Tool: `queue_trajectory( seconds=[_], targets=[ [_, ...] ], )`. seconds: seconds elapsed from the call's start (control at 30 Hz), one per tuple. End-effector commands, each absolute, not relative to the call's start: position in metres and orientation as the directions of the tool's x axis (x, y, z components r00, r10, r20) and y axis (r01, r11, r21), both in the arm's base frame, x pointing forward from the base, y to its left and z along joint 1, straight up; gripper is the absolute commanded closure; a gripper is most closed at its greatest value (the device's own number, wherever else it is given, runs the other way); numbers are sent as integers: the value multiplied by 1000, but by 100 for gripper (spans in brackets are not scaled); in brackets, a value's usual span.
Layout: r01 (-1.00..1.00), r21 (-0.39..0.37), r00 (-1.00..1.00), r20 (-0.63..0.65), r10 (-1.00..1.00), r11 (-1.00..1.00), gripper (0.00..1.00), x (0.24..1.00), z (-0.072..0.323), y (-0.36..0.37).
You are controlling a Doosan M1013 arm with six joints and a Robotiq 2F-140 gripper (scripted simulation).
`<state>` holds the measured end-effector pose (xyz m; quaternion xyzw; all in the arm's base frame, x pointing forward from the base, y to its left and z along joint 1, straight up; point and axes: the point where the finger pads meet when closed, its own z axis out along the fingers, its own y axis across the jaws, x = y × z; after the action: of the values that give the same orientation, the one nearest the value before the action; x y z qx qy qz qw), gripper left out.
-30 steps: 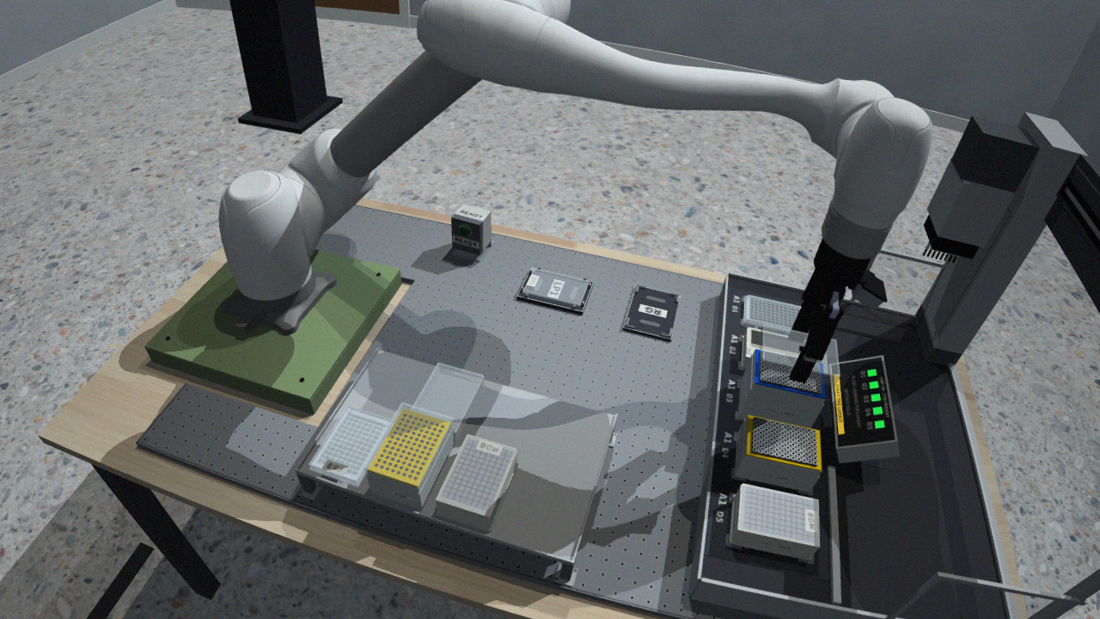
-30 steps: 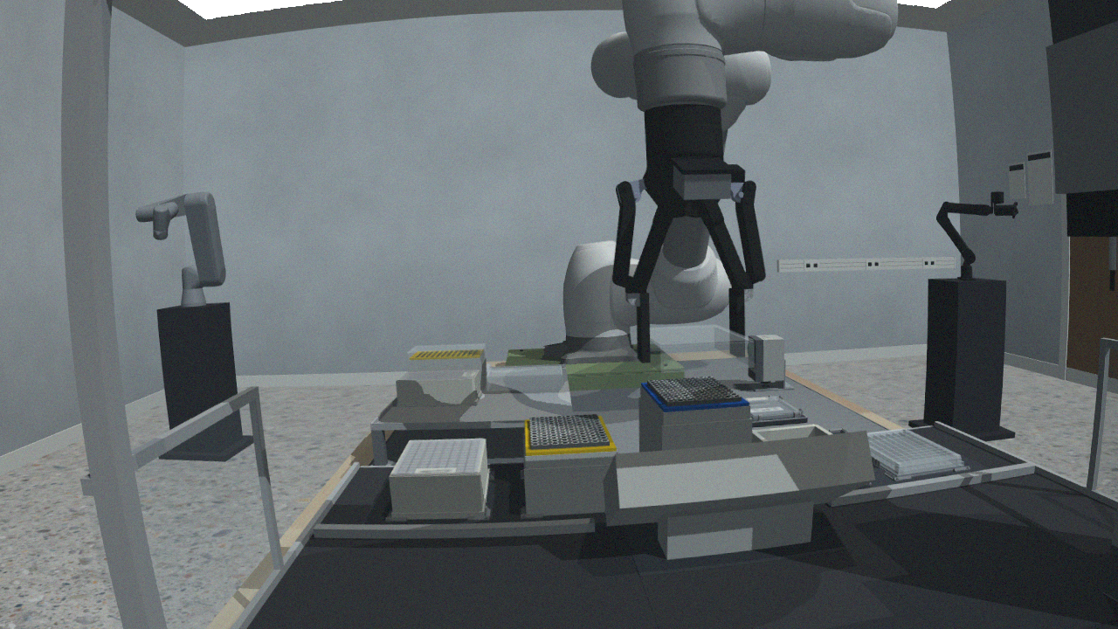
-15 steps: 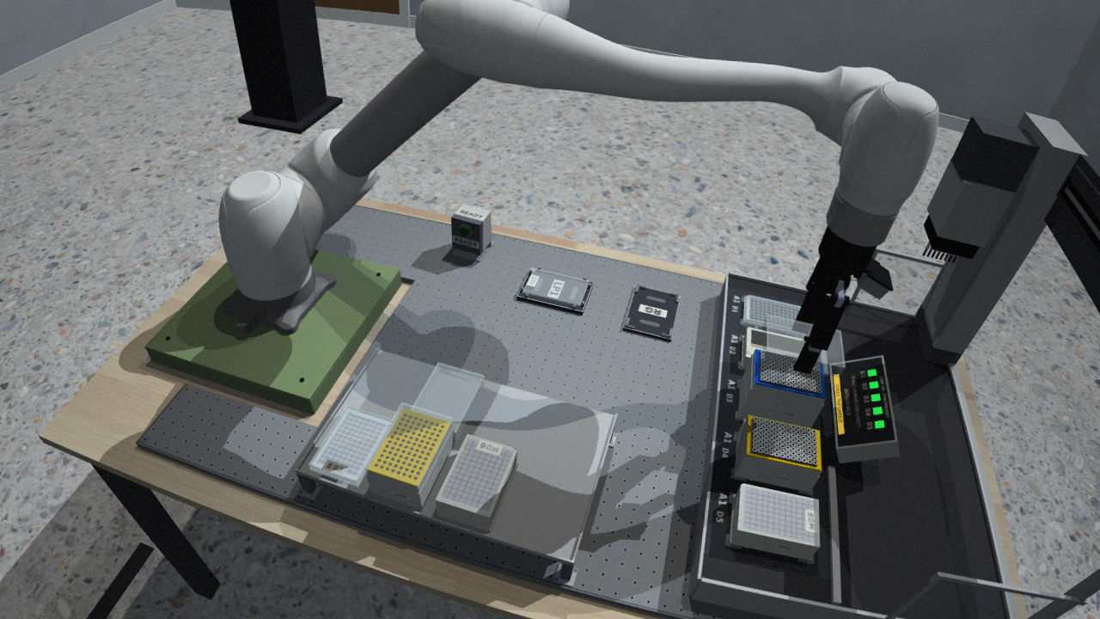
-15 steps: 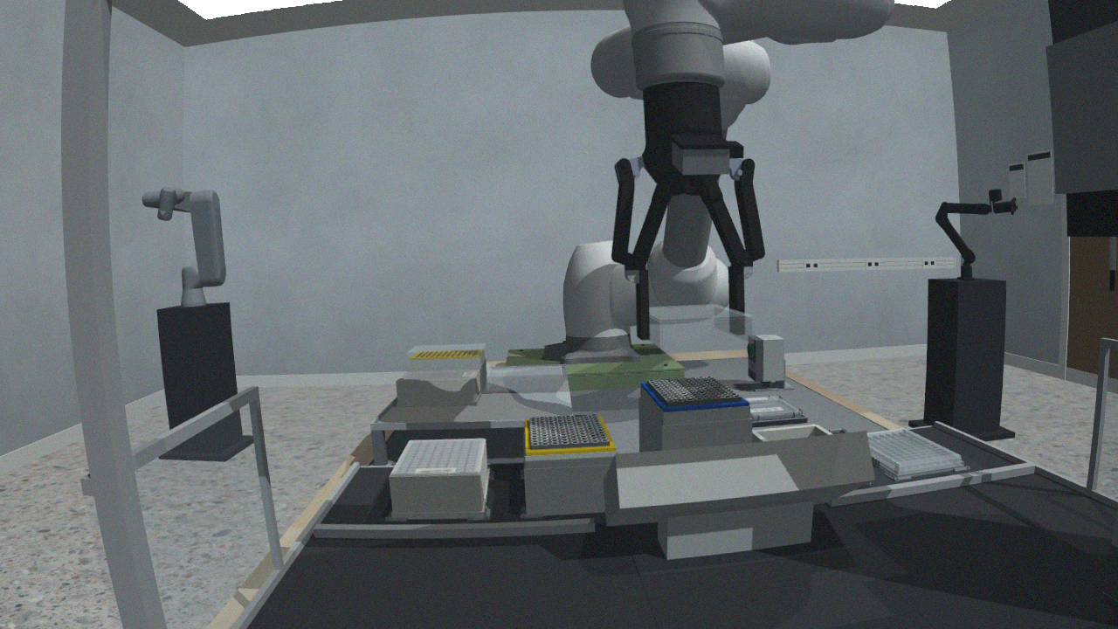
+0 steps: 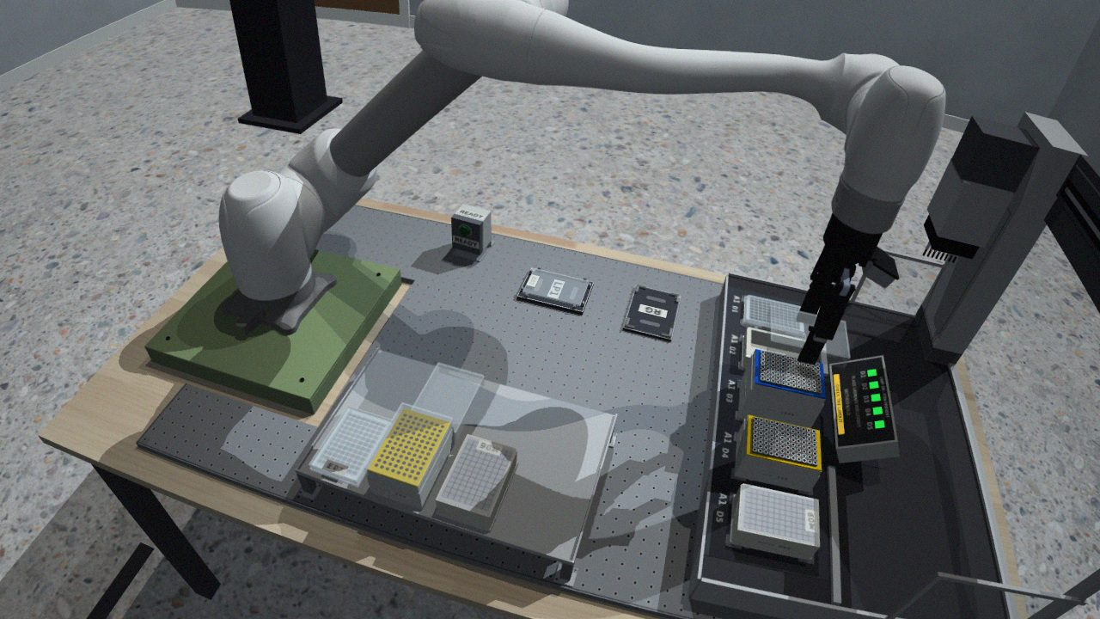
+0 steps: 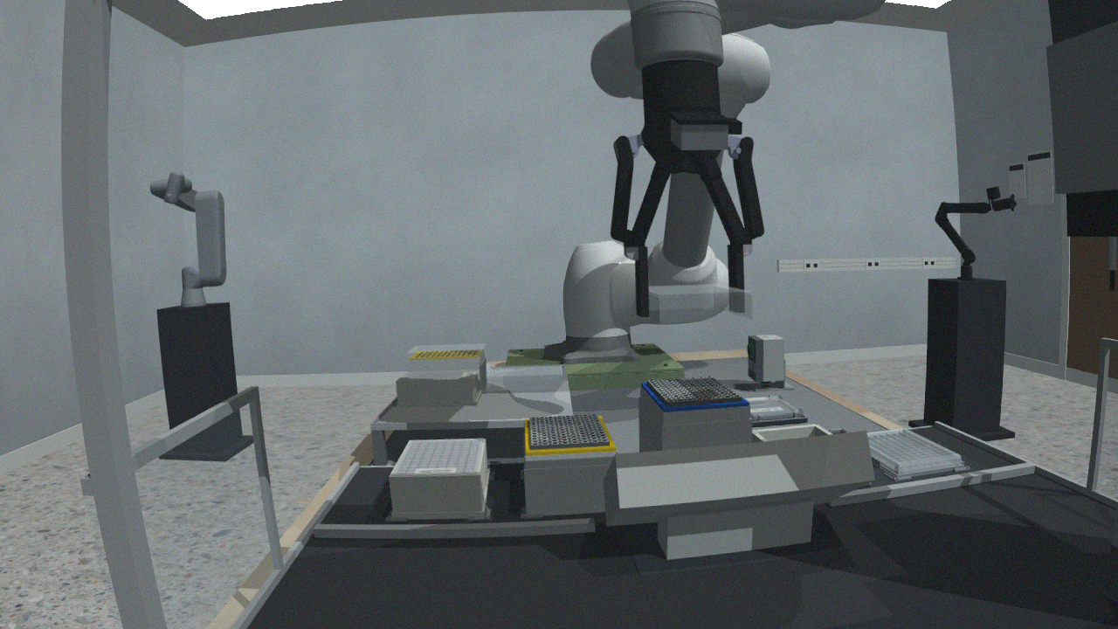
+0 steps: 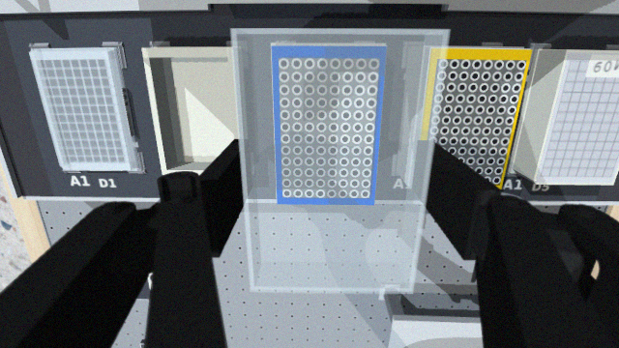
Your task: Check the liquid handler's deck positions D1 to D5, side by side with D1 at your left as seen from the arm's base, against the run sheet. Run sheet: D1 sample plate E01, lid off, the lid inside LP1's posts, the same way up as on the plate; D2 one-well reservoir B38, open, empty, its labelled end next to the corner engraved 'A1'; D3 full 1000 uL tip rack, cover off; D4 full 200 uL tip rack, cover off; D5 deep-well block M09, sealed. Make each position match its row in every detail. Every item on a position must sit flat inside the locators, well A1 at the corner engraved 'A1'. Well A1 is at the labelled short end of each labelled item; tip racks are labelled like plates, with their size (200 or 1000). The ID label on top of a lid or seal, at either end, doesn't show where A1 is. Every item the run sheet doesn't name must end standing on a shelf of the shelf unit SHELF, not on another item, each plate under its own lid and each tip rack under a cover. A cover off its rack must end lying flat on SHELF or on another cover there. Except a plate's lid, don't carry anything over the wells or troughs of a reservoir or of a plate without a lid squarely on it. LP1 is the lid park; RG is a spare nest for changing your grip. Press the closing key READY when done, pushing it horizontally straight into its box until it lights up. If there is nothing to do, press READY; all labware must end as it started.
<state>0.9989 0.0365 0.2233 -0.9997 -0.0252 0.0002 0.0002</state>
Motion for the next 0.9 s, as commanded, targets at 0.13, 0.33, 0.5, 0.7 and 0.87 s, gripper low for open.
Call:
queue_trajectory(
  seconds=[0.13,0.33,0.5,0.7,0.87],
  targets=[
    [50,-1,999,2,50,-999,90,999,237,37],
    [50,-1,999,2,50,-999,90,999,247,37],
    [50,-1,999,2,50,-999,90,999,252,37],
    [50,-1,999,2,50,-999,90,999,262,37],
    [50,-1,999,2,50,-999,90,999,270,37]
  ],
)
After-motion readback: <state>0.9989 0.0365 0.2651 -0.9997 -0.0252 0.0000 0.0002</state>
